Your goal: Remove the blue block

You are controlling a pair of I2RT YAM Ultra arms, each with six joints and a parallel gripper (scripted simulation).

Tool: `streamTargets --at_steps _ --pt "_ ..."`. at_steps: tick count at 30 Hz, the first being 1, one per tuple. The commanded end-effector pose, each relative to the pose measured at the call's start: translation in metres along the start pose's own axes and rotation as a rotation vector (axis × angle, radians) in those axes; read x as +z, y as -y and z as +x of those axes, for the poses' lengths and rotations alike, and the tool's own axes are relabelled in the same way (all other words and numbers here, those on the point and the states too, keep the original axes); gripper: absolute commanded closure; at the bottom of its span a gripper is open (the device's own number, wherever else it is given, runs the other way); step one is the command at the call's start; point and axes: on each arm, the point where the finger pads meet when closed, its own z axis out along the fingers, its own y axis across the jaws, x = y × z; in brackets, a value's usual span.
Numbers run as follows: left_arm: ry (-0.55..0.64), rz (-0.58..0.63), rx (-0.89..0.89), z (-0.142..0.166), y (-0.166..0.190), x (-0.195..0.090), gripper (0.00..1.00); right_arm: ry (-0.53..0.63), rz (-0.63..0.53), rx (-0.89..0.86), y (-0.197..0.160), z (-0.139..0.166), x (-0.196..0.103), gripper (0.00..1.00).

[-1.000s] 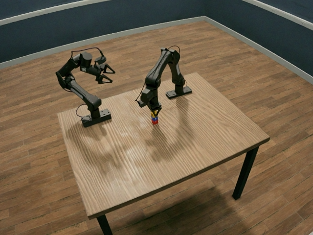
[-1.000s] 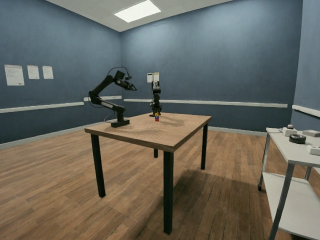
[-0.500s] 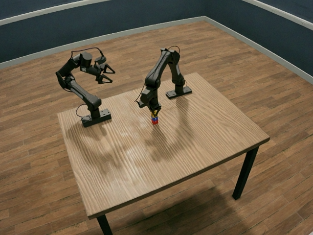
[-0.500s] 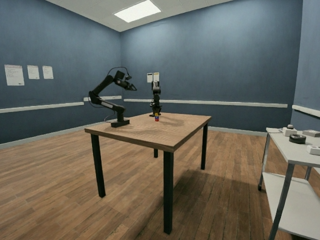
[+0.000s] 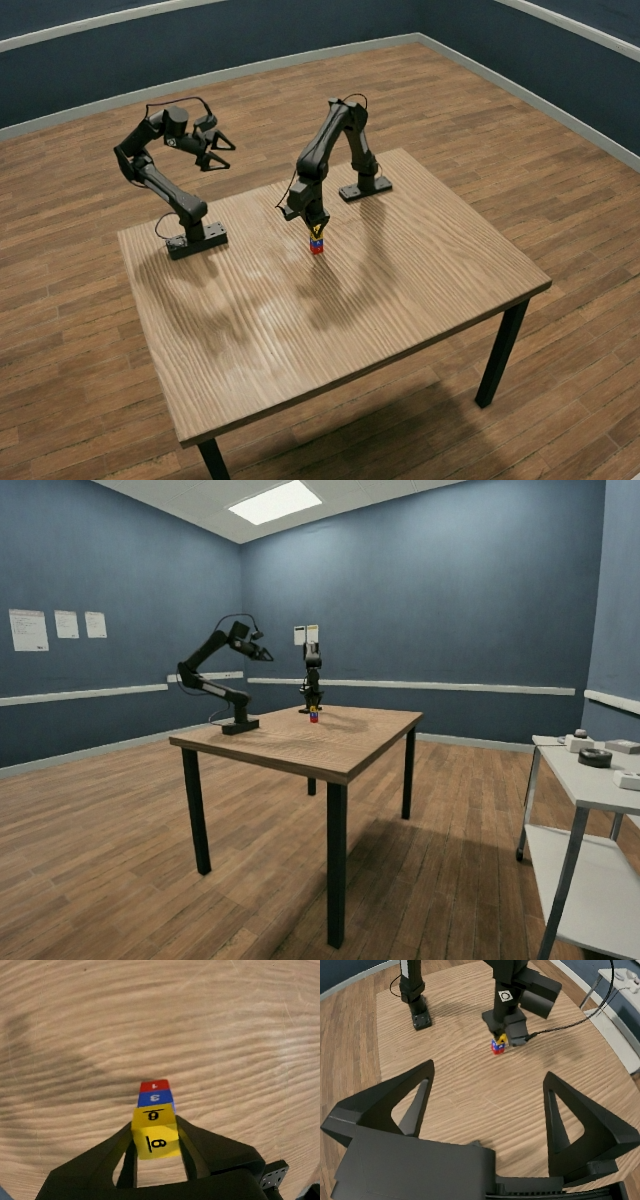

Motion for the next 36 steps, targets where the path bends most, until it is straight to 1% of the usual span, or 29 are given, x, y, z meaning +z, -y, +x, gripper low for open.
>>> streamTargets --at_steps 1,2,5,7,8,13,15,22,25,27,31,32,34,36 --pt "0.004 0.010 0.001 -0.001 0.000 0.001 0.97 0.029 -0.006 -0.013 -0.002 -0.006 -0.003 0.00" --pt "0.004 0.010 0.001 -0.001 0.000 0.001 1.00 0.029 -0.006 -0.013 -0.002 -0.006 -0.003 0.00" --pt "0.004 0.010 0.001 -0.001 0.000 0.001 1.00 0.029 -0.006 -0.013 -0.002 -0.006 -0.003 0.00" --pt "0.000 0.013 0.001 0.000 0.000 -0.002 0.77 0.029 -0.006 -0.013 -0.002 -0.006 -0.003 0.00" --pt "0.012 0.005 0.001 -0.001 -0.001 -0.008 0.73 0.029 -0.006 -0.013 -0.002 -0.006 -0.003 0.00" --pt "0.020 -0.001 0.000 -0.001 -0.002 -0.037 0.73 0.029 -0.006 -0.013 -0.002 -0.006 -0.003 0.00" --pt "0.020 -0.001 -0.001 0.000 -0.002 -0.043 0.73 0.029 -0.006 -0.013 -0.002 -0.006 -0.003 0.00" --pt "0.030 -0.008 -0.001 -0.001 -0.002 -0.041 0.73 0.029 -0.006 -0.013 -0.002 -0.006 -0.003 0.00" --pt "0.035 -0.011 -0.001 0.008 0.004 -0.040 0.73 0.029 -0.006 -0.013 -0.002 -0.006 -0.003 0.00" --pt "0.023 -0.003 -0.001 0.021 0.013 -0.042 0.73 0.029 -0.006 -0.013 -0.002 -0.006 -0.003 0.00" --pt "0.001 0.012 -0.001 0.057 0.037 -0.046 0.73 0.030 0.008 -0.035 0.004 -0.012 0.002 0.45" --pt "-0.002 0.014 0.000 0.065 0.043 -0.047 0.73 0.034 0.014 -0.047 0.006 -0.018 0.003 0.45" --pt "-0.006 0.017 -0.001 0.079 0.053 -0.049 0.73 0.011 0.022 -0.072 0.014 -0.024 0.013 0.45" --pt "-0.009 0.020 -0.001 0.093 0.063 -0.051 0.73 -0.036 0.031 -0.088 0.027 -0.031 0.032 0.45"
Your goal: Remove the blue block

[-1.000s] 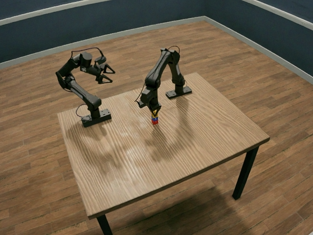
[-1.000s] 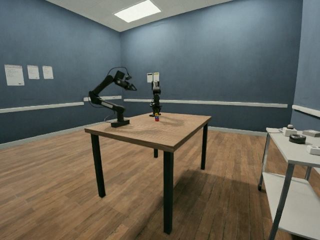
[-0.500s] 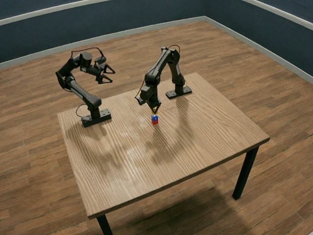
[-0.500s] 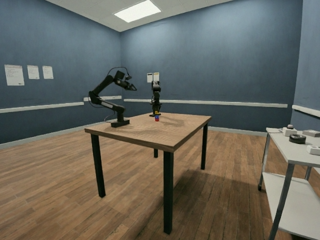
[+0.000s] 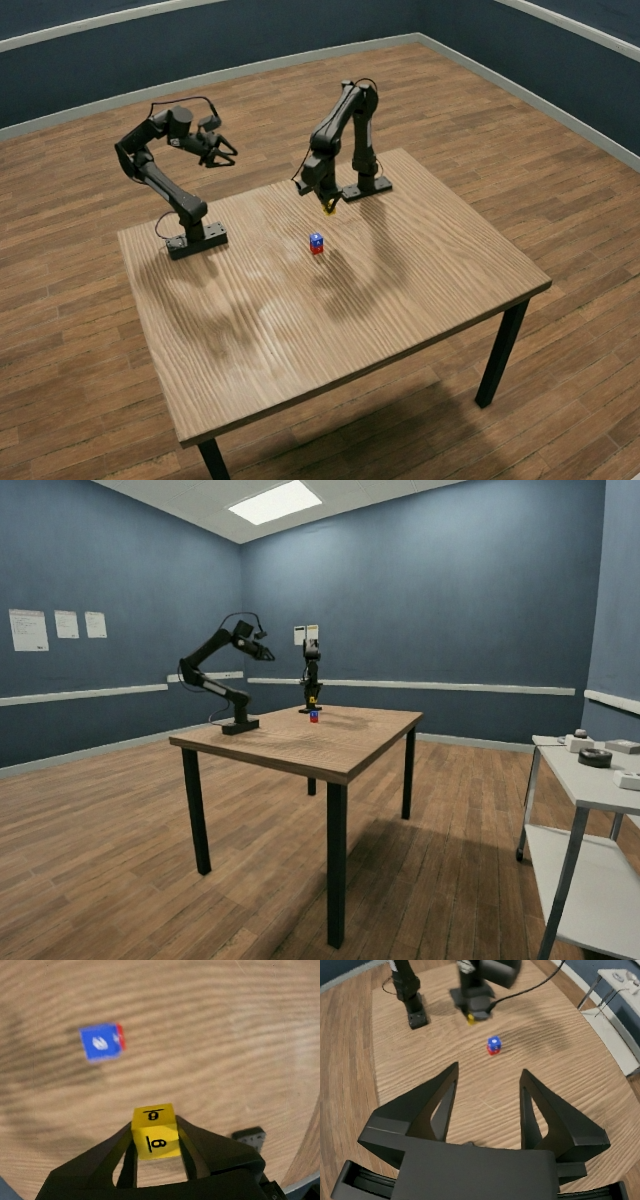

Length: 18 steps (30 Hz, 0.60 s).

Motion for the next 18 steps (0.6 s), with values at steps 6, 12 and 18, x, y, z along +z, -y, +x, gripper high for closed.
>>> streamTargets --at_steps 6,12,18 --pt "0.014 0.014 -0.004 0.041 0.029 -0.011 0.73 -0.130 0.017 -0.100 0.042 -0.031 0.071 0.45" --pt "0.005 -0.003 -0.009 0.055 0.038 -0.012 0.73 -0.313 -0.029 -0.132 0.062 -0.016 0.146 0.45" --pt "0.017 -0.013 0.000 0.054 0.040 -0.012 0.73 -0.482 -0.088 -0.166 0.068 0.017 0.215 0.45"
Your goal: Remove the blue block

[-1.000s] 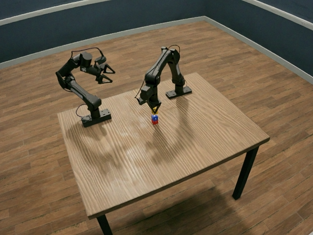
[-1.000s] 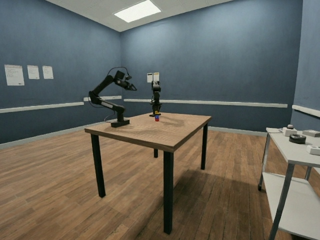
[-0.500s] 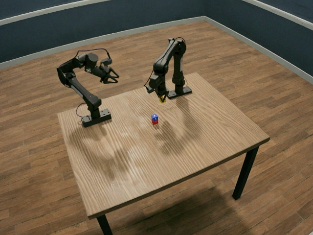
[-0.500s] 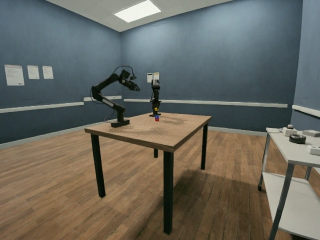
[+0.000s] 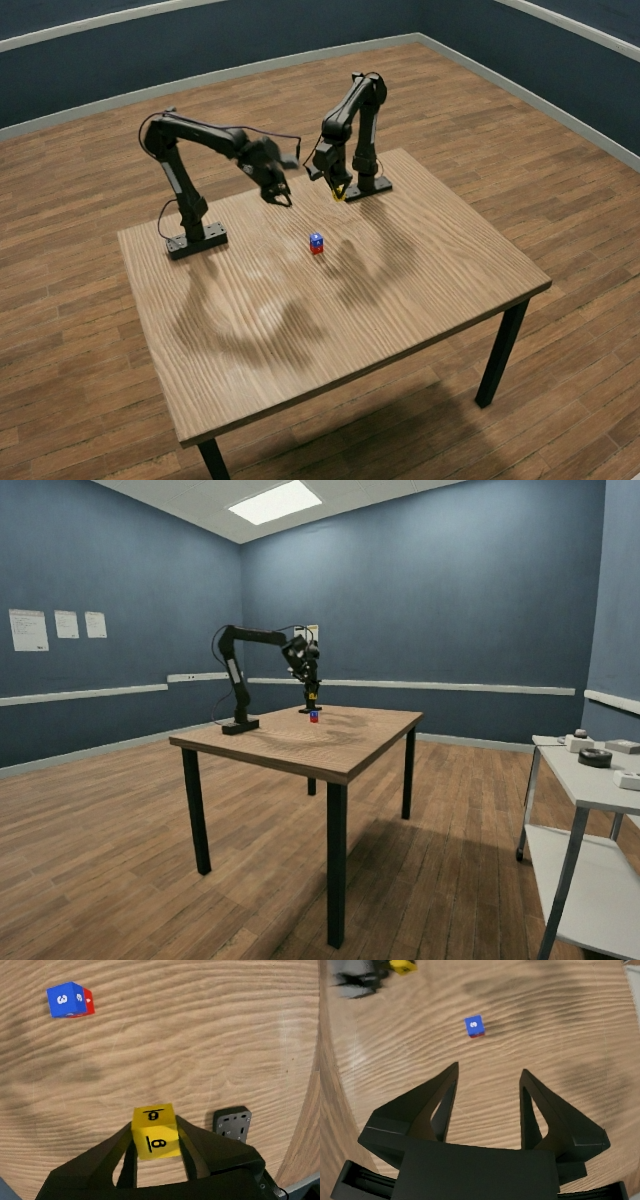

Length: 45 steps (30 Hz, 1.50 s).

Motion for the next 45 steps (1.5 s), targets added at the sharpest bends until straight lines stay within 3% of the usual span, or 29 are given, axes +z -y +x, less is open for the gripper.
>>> streamTargets --at_steps 1,7,14,45 --pt "0.008 -0.008 0.003 0.003 0.004 -0.002 0.73 0.013 0.037 -0.061 0.011 -0.022 0.009 0.45" --pt "0.008 -0.008 0.004 0.003 0.005 -0.002 0.73 -0.203 -0.042 -0.162 0.009 0.002 0.102 0.45" --pt "0.008 -0.008 0.004 0.004 0.005 -0.002 0.73 -0.331 -0.113 -0.299 -0.017 0.025 0.148 0.45" --pt "0.006 -0.006 0.004 0.006 0.007 -0.003 0.73 -0.348 -0.138 -0.314 -0.032 0.032 0.182 0.45"
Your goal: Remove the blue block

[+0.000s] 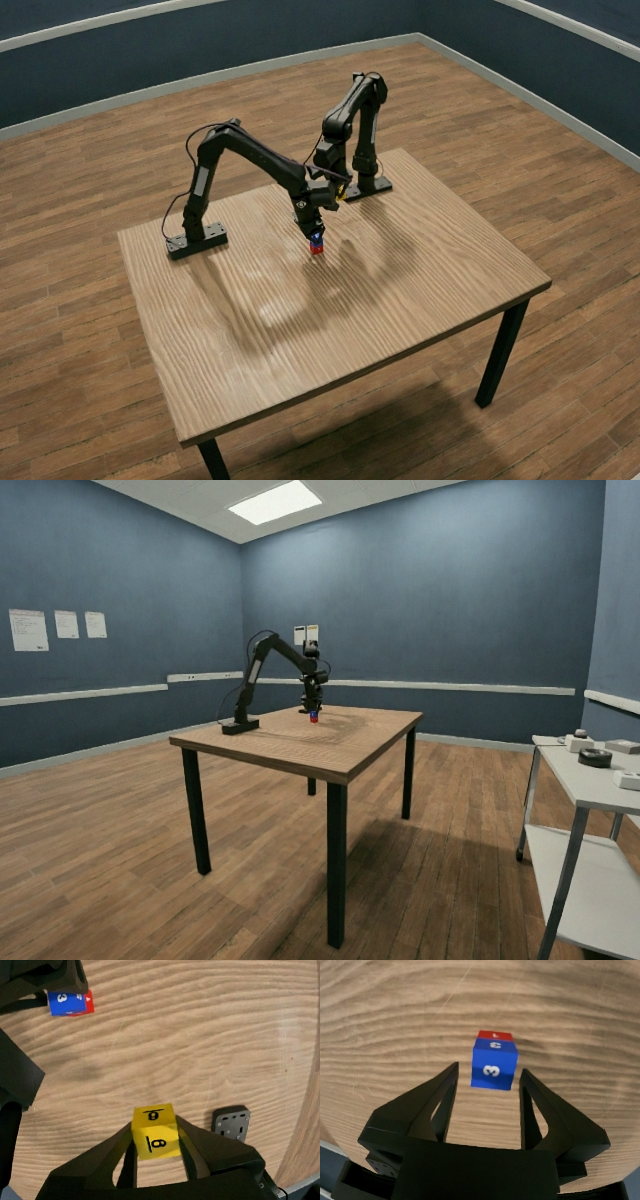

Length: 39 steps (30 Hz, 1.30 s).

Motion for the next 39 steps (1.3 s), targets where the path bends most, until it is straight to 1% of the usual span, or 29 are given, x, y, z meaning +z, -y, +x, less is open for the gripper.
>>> streamTargets --at_steps 1,5,9,10,12,13,15,16,18,19,24,26,27,29,32,33,34,35,36,39 --pt "0.003 -0.004 0.007 0.004 0.006 -0.001 0.73 0.046 0.025 -0.009 0.004 -0.016 -0.002 0.45" --pt "0.003 -0.004 0.007 0.004 0.006 -0.001 0.73 0.043 0.024 -0.008 0.004 -0.015 0.005 0.45" --pt "0.003 -0.004 0.007 0.004 0.006 -0.001 0.73 0.048 0.027 -0.009 0.004 -0.016 0.006 0.45" --pt "0.003 -0.004 0.007 0.004 0.006 -0.001 0.73 0.049 0.027 -0.010 0.004 -0.016 0.006 0.53" --pt "0.003 -0.004 0.007 0.004 0.006 -0.001 0.73 0.049 0.027 -0.011 0.004 -0.016 0.006 0.53" --pt "0.003 -0.004 0.007 0.004 0.006 -0.001 0.73 0.049 0.027 -0.011 0.004 -0.016 0.006 0.57" --pt "0.003 -0.004 0.007 0.004 0.006 -0.001 0.73 0.050 0.029 -0.010 0.005 -0.012 0.003 0.57" --pt "0.003 -0.004 0.007 0.004 0.006 -0.001 0.73 0.050 0.029 -0.010 0.005 -0.012 0.003 0.61" --pt "0.003 -0.004 0.007 0.004 0.006 -0.001 0.73 0.057 0.034 -0.012 0.006 -0.015 0.001 0.61" --pt "0.003 -0.004 0.007 0.004 0.006 -0.001 0.73 0.059 0.036 -0.012 0.007 -0.016 0.001 0.66" --pt "0.003 -0.004 0.007 0.004 0.006 -0.001 0.73 0.050 0.029 -0.011 0.004 -0.011 0.003 0.67" --pt "0.003 -0.004 0.007 0.004 0.006 -0.001 0.73 0.053 0.032 -0.012 0.005 -0.012 0.002 0.70" --pt "0.003 -0.004 0.007 0.004 0.006 -0.001 0.73 0.053 0.032 -0.012 0.005 -0.012 0.002 0.74" --pt "0.003 -0.004 0.007 0.004 0.006 -0.001 0.73 0.049 0.030 -0.015 0.004 -0.010 0.003 0.74" --pt "0.003 -0.004 0.007 0.004 0.006 -0.001 0.73 0.049 0.030 -0.015 0.004 -0.010 0.003 0.77" --pt "0.003 -0.004 0.007 0.004 0.006 -0.001 0.73 0.049 0.030 -0.015 0.004 -0.010 0.003 0.88" --pt "0.003 -0.004 0.007 0.004 0.006 -0.001 0.73 0.049 0.030 -0.015 0.004 -0.010 0.003 0.77" --pt "0.003 -0.004 0.007 0.004 0.006 -0.001 0.73 0.047 0.028 -0.015 0.005 -0.011 -0.001 0.73" --pt "0.003 -0.004 0.007 0.004 0.006 -0.001 0.73 0.037 0.021 -0.013 0.003 -0.009 -0.002 0.73" --pt "0.003 -0.004 0.007 0.004 0.006 -0.001 0.73 0.047 0.028 -0.015 0.004 -0.016 -0.019 0.73"
